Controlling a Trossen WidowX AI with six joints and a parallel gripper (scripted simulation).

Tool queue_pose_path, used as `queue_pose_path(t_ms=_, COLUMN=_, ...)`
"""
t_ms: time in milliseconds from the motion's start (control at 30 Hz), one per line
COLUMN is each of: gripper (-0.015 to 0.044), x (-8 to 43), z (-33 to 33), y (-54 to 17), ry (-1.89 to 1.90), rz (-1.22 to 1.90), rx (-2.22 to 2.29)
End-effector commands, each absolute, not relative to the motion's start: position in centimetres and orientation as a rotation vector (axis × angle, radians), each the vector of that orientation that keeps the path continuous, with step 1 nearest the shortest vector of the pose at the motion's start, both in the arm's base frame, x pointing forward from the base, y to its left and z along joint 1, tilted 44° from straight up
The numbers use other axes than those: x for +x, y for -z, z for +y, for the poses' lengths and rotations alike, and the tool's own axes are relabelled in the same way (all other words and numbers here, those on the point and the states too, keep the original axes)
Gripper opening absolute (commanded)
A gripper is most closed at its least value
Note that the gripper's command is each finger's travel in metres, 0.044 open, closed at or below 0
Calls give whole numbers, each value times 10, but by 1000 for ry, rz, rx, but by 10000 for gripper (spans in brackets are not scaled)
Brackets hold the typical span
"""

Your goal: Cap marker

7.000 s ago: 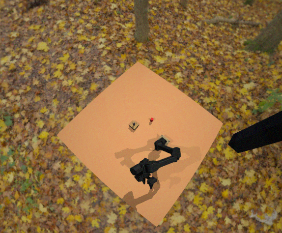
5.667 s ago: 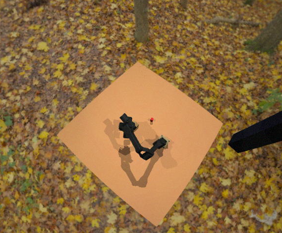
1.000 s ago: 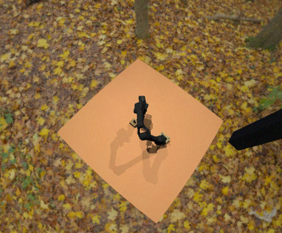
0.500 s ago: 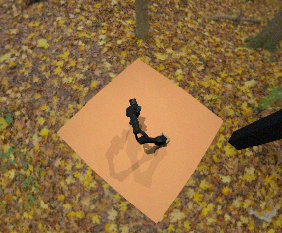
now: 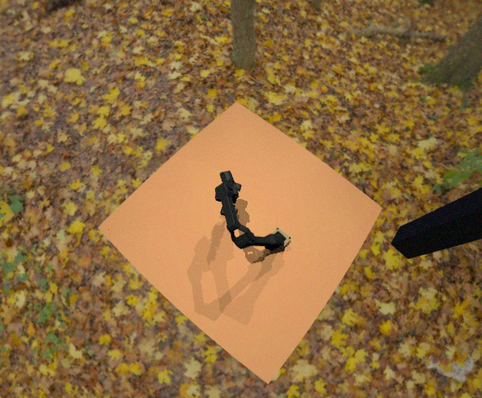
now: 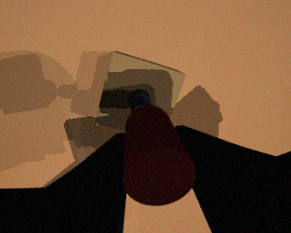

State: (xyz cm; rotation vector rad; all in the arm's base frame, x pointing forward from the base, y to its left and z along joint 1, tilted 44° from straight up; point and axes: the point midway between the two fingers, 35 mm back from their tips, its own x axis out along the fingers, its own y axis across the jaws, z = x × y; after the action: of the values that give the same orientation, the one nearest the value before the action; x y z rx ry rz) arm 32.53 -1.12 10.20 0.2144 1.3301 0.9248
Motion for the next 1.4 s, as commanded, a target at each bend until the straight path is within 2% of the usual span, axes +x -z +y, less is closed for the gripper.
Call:
queue_pose_path(t_ms=0, gripper=0, x=324, z=-5, y=-97, ry=-928, rz=1335, rx=222)
queue_pose_path(t_ms=1367, gripper=0, x=322, z=23, y=-68, ry=-929, rz=1334, rx=223)
